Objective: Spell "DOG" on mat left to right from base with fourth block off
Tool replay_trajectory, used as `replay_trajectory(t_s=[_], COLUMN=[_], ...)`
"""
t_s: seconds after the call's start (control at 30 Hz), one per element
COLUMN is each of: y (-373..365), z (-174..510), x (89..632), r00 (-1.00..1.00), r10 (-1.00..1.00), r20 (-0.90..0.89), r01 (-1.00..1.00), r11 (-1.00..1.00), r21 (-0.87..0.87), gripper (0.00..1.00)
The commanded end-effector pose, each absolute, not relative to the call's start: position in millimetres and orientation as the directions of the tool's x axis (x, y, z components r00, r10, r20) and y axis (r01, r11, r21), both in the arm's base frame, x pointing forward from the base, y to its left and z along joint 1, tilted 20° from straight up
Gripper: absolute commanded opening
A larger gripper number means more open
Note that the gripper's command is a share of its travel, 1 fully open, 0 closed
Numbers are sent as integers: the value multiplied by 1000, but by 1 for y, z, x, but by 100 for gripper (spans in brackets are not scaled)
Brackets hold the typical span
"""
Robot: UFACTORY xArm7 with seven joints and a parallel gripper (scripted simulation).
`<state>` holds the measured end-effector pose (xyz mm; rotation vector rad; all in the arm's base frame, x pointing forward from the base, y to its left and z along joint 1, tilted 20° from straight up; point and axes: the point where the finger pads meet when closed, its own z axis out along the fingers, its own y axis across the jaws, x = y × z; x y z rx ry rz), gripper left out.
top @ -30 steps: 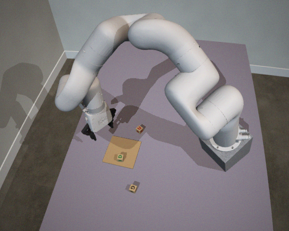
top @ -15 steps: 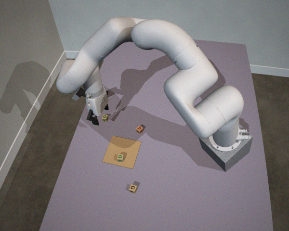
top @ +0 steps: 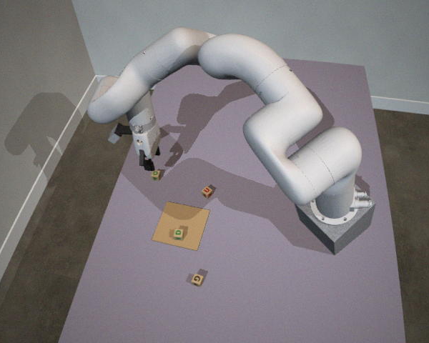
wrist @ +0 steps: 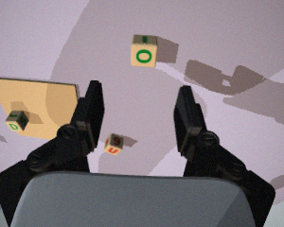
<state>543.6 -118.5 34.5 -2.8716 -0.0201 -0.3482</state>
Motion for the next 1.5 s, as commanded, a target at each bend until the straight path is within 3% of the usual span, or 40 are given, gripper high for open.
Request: replay_trajectory(t_s=[0.0, 1.47], y=[-121, -119], z=[36, 31], x=[544, 546], r00=[971, 971], r10=[-18, -18], r20=[239, 239], r01=[42, 42], r11=[-970, -970], r21=[-241, -241], gripper=[63, 63])
